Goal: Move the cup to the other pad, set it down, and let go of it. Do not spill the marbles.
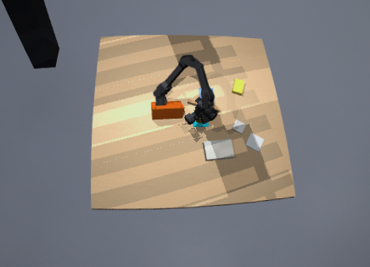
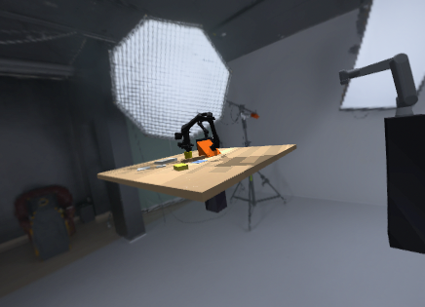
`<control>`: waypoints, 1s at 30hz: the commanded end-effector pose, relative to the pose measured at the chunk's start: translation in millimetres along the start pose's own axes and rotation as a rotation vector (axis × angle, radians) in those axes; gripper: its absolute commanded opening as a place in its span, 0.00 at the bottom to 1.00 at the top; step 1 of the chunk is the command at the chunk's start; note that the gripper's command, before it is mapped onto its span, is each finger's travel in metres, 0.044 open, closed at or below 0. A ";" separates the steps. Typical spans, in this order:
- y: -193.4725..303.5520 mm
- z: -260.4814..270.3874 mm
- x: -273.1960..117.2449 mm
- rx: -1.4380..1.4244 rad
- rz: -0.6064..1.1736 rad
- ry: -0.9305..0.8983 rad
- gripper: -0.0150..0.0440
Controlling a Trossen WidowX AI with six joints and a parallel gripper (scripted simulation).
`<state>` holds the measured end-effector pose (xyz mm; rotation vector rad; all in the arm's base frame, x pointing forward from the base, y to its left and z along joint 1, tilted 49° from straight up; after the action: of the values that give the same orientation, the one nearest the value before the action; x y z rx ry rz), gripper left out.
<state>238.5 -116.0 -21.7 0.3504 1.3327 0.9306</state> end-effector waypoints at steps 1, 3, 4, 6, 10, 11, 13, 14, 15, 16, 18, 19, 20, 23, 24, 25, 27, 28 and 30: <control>-0.1 0.2 -0.5 -0.001 -0.001 0.000 0.25; -0.1 0.2 -0.5 -0.001 -0.001 0.000 0.25; -0.1 0.2 -0.5 -0.001 -0.001 0.000 0.25; -0.1 0.2 -0.5 -0.001 -0.001 0.000 0.25; -0.1 0.2 -0.5 -0.001 -0.001 0.000 0.25; -0.1 0.2 -0.5 -0.001 -0.001 0.000 0.30; -0.1 0.2 -0.5 -0.001 -0.001 0.000 0.39; -0.1 0.2 -0.5 -0.001 -0.001 0.000 0.43; -0.1 0.2 -0.5 -0.001 -0.001 0.000 0.48; -0.1 0.2 -0.5 -0.001 -0.001 0.000 0.50; -0.1 0.2 -0.5 -0.001 -0.001 0.000 0.50; -0.1 0.2 -0.5 -0.001 -0.001 0.000 0.50; -0.1 0.2 -0.5 -0.001 -0.001 0.000 0.50; -0.1 0.2 -0.7 -0.001 -0.001 0.000 0.50; -0.1 0.3 -1.2 -0.001 -0.001 0.000 0.50; -0.2 0.3 -1.8 -0.001 -0.001 0.000 0.50; -0.4 0.4 -3.9 0.000 -0.001 0.000 0.50; -0.5 0.4 -5.2 0.000 -0.001 0.000 0.50; -0.6 0.5 -8.1 0.000 -0.001 0.000 0.50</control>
<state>238.0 -117.0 -20.1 0.3576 1.3357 0.9334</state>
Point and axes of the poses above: the point midway between the two fingers, 35 mm back from their tips, its own x axis out along the fingers, its own z axis across the jaws, y = z × x, the point moved 7 cm from there along -x, back along the fingers, and after that the axes turned 10 degrees about x, right-handed, at the moved point
